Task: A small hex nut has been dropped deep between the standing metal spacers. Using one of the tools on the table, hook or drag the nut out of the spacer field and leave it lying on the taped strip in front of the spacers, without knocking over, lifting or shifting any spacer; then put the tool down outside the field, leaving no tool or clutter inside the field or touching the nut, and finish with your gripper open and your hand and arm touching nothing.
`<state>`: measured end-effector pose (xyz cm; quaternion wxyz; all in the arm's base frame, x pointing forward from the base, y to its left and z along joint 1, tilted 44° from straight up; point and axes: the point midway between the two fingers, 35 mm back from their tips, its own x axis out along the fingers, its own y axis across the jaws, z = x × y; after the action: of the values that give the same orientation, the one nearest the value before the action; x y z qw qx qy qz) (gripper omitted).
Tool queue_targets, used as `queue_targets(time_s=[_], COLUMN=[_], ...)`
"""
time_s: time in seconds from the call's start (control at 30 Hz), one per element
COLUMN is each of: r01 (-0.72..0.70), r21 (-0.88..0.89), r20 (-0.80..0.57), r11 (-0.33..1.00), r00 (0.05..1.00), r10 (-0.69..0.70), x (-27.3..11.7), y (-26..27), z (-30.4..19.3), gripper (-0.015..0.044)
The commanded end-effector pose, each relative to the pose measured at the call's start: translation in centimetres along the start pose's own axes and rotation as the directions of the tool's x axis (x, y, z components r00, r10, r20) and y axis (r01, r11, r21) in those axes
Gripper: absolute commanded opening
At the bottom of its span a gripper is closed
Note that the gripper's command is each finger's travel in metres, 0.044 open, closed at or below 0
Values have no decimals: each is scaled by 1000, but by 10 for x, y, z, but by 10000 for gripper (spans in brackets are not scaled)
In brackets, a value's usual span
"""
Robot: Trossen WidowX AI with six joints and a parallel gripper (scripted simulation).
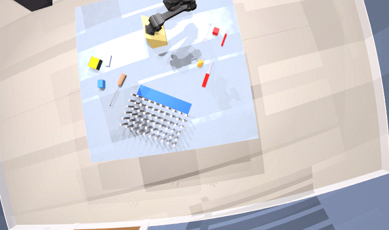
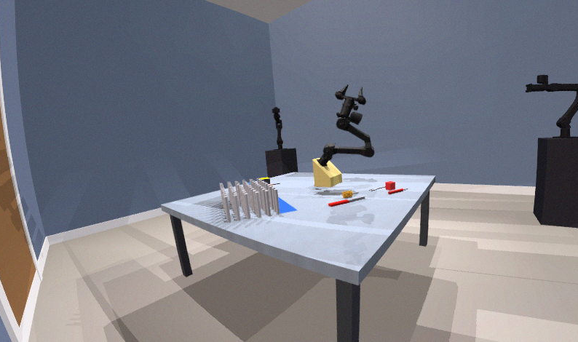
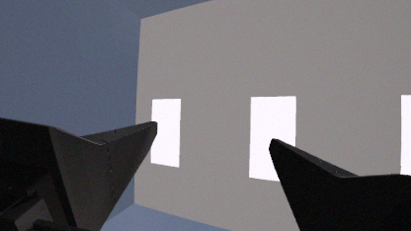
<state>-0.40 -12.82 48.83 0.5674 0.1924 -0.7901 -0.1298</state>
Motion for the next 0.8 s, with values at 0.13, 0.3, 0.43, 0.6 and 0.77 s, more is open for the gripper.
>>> queue_targets(time_s=[0.13, 0.3, 0.43, 0.6, 0.77], r01=[186, 209, 214, 200, 101], r21=[-224, -341, -400, -451, -489], r20=[-347, -527, -645, -758, -845], r11=[957, 917, 891, 869, 867], r00=[902, 765, 626, 428, 194], r10=[-257, -370, -439, -492, -499], x=[-34, -78, -125, -193, -266], y=[-98, -143, -170, -191, -203], z=[-96, -148, -185, -223, -250], gripper=[440, 440, 440, 440, 440])
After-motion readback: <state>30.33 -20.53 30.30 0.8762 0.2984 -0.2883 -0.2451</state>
